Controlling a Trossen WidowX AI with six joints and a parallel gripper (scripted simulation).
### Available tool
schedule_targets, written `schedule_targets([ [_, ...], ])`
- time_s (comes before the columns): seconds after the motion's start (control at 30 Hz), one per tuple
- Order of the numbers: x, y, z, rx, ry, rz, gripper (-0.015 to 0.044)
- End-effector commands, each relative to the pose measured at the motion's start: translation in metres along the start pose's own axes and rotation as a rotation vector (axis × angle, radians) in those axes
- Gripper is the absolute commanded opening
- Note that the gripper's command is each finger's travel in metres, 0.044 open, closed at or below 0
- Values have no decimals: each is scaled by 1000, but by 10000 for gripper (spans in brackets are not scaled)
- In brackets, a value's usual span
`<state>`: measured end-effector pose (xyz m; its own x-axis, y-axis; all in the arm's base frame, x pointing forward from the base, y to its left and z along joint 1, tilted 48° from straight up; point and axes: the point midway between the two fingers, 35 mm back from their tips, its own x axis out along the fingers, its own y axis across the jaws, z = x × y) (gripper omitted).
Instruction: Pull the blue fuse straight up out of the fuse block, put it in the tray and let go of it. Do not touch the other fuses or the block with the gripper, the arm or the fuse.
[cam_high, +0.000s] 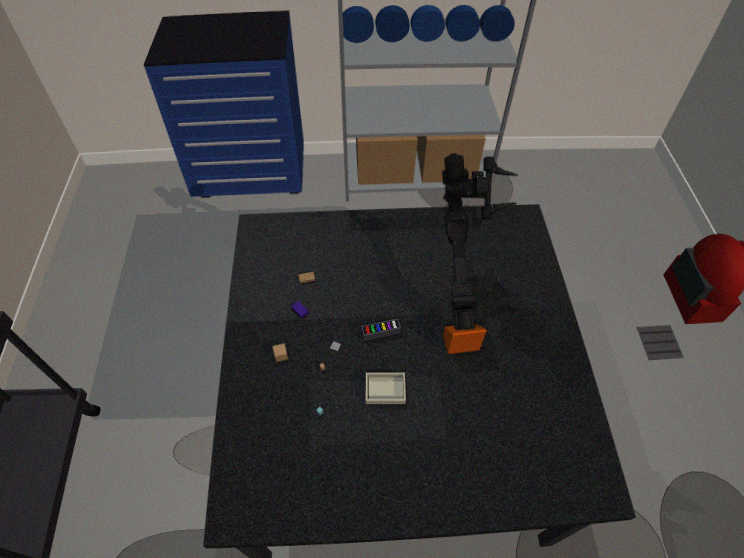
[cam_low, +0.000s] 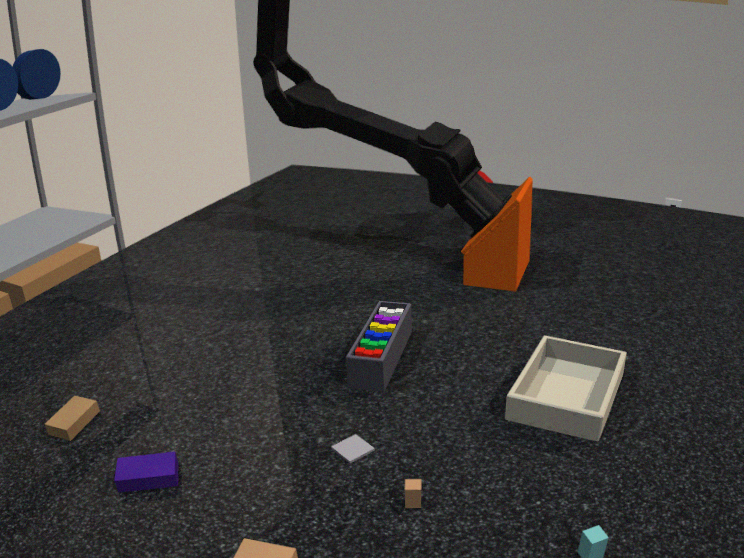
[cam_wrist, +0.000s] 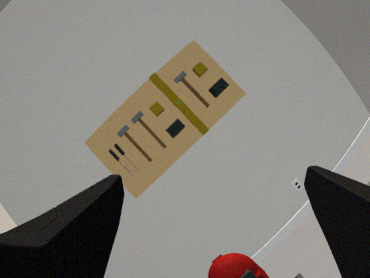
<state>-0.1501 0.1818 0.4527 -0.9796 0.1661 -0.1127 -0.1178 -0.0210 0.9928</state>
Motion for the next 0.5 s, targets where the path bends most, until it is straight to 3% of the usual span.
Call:
schedule_targets([
  [0.0,0,-1,1,-2,-4,-2,374],
  [0.37,-28,-59,77,-146,-302,-224,85],
  [0.47,-49,-93,110,-180,-406,-368,73],
])
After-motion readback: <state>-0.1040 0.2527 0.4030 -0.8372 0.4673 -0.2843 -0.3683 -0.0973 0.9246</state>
